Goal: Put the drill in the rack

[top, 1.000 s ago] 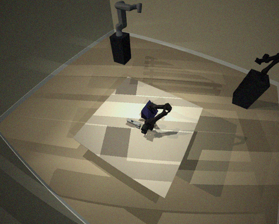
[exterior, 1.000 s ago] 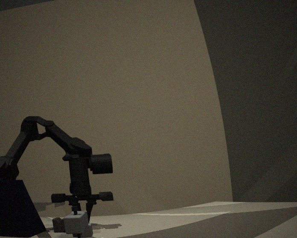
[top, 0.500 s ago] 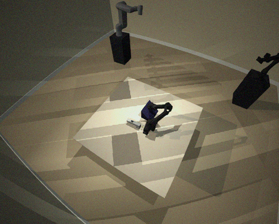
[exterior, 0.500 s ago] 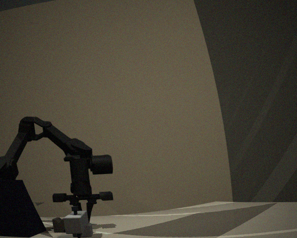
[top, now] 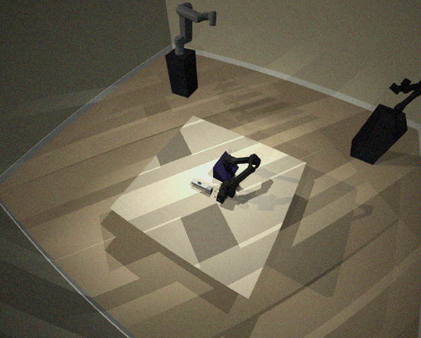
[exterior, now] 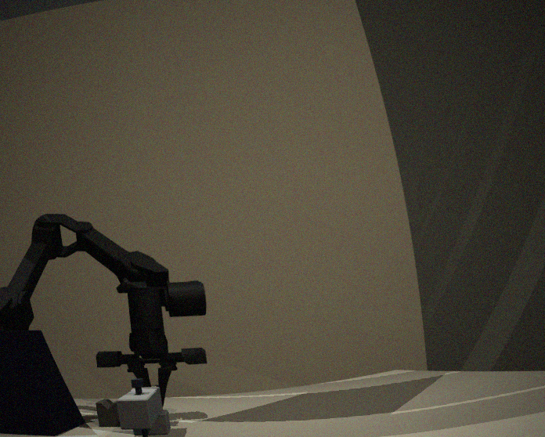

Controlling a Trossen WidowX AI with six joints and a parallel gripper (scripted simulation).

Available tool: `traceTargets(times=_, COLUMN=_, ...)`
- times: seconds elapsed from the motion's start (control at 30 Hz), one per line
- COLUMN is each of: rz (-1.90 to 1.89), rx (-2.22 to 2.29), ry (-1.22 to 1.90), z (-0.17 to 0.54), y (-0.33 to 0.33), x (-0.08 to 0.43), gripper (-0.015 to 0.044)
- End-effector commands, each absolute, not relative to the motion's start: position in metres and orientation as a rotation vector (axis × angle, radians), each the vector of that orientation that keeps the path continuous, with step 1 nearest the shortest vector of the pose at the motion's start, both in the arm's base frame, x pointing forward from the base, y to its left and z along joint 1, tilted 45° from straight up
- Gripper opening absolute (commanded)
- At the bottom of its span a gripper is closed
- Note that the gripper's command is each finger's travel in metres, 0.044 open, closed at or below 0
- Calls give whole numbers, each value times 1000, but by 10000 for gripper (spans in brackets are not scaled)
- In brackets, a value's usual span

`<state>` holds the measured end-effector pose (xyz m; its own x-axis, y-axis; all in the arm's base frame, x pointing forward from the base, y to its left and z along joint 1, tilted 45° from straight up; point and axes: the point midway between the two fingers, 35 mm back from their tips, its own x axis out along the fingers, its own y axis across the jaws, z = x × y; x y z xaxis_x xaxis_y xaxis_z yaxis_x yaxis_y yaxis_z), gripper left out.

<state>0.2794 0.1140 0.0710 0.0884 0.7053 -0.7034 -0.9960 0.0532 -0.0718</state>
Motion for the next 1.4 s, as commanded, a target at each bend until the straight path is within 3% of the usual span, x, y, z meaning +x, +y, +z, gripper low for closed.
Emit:
traceTargets(times=0.0, rz=1404, rx=-647, ry=570, z=73, y=112, x=279, gripper=0)
traceTargets(times=1.37, rz=1404, rx=-648, ry=571, z=87, y=92, x=277, gripper=0)
